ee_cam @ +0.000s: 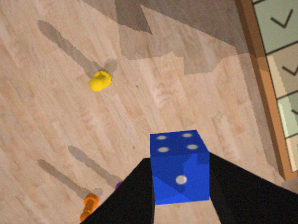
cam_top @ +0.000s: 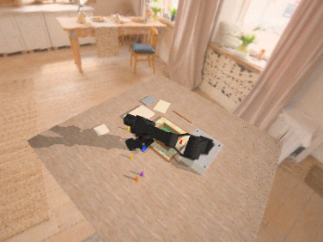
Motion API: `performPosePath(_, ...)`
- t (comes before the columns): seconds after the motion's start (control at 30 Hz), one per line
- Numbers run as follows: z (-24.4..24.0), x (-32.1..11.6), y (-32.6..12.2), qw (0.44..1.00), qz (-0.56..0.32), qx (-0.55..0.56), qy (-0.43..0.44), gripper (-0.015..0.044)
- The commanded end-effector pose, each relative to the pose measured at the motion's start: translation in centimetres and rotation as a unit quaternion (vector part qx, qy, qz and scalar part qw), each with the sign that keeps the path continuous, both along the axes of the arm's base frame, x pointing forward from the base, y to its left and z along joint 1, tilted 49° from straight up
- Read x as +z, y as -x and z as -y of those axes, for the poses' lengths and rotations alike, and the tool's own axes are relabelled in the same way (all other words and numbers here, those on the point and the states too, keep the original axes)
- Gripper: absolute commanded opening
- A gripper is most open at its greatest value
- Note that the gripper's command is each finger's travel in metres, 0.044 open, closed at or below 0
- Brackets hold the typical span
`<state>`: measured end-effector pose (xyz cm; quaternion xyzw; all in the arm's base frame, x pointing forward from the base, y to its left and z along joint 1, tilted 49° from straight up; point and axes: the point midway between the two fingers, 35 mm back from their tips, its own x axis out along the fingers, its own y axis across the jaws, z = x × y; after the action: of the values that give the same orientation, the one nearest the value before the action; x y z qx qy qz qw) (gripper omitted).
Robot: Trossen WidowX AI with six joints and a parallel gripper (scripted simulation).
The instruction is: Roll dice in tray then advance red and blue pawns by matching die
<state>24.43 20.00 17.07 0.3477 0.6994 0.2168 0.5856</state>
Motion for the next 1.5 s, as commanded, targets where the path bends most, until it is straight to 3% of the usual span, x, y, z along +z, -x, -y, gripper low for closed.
performPosePath(0.0, 1.5, 1.9, 0.5, 1.0, 0.005, 0.002, -0.006, 0.0)
performPosePath(0.17, 1.8, 1.5, 0.2, 1.0, -0.003, -0.007, -0.004, 0.0)
performPosePath(0.67, 8.5, -9.0, -3.5, 0.965, -0.183, -0.182, 0.037, 0.0)
performPosePath(1.23, 15.8, -19.6, -0.9, 0.85, -0.384, -0.356, 0.045, 0.0)
performPosePath(1.47, 17.2, -21.9, 0.7, 0.808, -0.435, -0.395, 0.041, 0.0)
